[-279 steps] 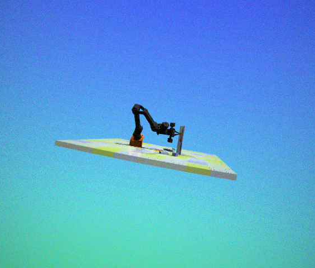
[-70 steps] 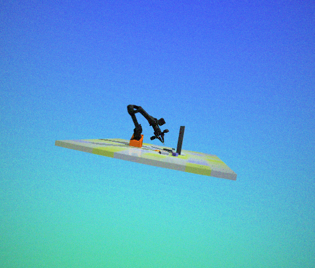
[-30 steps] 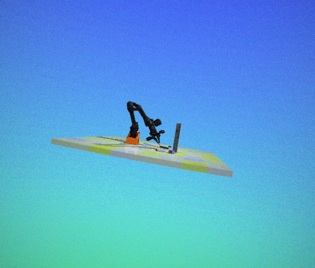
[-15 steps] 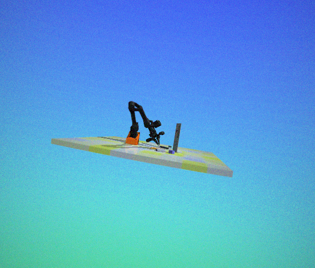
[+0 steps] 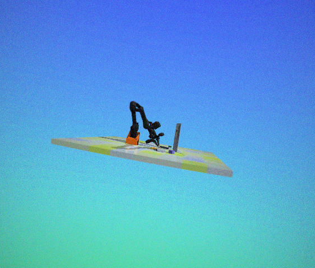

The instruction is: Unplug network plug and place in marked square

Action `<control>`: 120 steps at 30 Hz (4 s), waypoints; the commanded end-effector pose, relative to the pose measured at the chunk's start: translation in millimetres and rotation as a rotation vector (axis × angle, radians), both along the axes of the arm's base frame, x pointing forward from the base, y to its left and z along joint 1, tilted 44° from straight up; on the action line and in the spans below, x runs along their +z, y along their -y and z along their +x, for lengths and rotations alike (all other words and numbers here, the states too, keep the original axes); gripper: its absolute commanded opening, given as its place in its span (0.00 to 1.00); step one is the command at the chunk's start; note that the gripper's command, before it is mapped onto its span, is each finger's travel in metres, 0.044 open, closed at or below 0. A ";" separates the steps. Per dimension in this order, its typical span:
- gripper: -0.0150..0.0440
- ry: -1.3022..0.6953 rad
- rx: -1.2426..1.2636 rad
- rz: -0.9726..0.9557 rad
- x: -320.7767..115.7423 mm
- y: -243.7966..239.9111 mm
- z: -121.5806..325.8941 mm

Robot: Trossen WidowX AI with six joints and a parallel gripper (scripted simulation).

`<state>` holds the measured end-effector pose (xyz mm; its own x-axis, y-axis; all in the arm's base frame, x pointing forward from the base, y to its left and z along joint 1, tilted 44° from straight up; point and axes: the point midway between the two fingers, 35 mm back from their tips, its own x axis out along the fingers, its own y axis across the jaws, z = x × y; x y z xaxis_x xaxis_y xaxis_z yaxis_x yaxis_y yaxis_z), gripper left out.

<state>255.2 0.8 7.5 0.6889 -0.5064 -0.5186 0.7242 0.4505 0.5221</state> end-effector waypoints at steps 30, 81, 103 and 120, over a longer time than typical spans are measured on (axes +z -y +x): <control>0.52 -0.002 0.001 -0.004 -3.7 6.6 0.6; 0.52 -0.014 0.003 0.004 14.9 -18.5 -19.2; 0.52 -0.021 0.000 0.010 26.8 -34.7 -21.5; 0.52 -0.022 -0.001 0.009 38.8 -46.1 -25.0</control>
<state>229.9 43.4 41.4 0.6728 -0.5015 -0.5439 0.7397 0.4471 0.5029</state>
